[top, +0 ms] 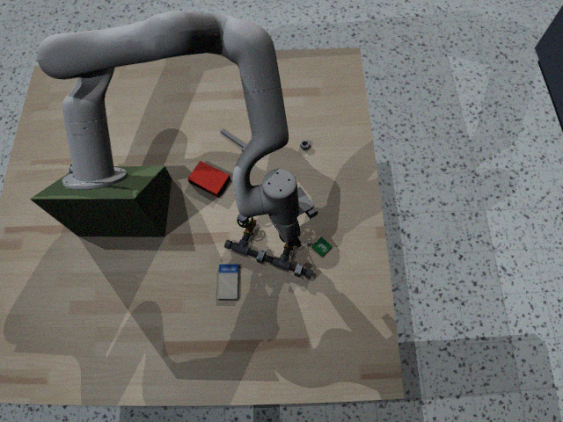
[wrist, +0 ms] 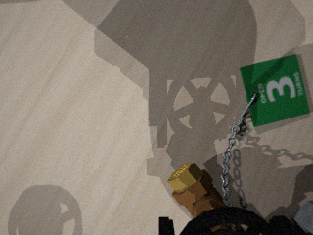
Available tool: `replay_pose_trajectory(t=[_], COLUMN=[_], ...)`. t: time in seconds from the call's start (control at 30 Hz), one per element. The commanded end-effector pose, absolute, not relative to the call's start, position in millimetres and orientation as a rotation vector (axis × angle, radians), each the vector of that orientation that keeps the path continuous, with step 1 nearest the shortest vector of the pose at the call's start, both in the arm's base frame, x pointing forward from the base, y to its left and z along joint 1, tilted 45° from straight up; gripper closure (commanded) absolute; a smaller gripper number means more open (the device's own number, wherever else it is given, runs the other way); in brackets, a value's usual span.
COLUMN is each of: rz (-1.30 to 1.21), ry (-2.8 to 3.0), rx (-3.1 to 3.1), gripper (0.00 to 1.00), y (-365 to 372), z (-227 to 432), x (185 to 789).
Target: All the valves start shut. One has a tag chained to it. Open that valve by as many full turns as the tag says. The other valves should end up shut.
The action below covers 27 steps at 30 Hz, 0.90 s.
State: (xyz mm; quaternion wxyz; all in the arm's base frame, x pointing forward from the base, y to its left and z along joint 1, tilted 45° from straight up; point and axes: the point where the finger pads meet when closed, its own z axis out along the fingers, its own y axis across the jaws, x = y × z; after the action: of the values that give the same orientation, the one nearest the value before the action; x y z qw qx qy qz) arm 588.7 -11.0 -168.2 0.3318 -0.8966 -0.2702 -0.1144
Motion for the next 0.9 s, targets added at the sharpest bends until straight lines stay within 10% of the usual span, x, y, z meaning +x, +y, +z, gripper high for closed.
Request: replay_pose_trajectory(t=[0.0, 0.87], rz=[-0.423, -0.783], ry=[-0.898, -1.770], rx=[-2.292, -1.864], gripper=[1.00, 1.00], y=[-11.6, -11.6], z=[-167.6, -167.6], x=[589.4, 589.4])
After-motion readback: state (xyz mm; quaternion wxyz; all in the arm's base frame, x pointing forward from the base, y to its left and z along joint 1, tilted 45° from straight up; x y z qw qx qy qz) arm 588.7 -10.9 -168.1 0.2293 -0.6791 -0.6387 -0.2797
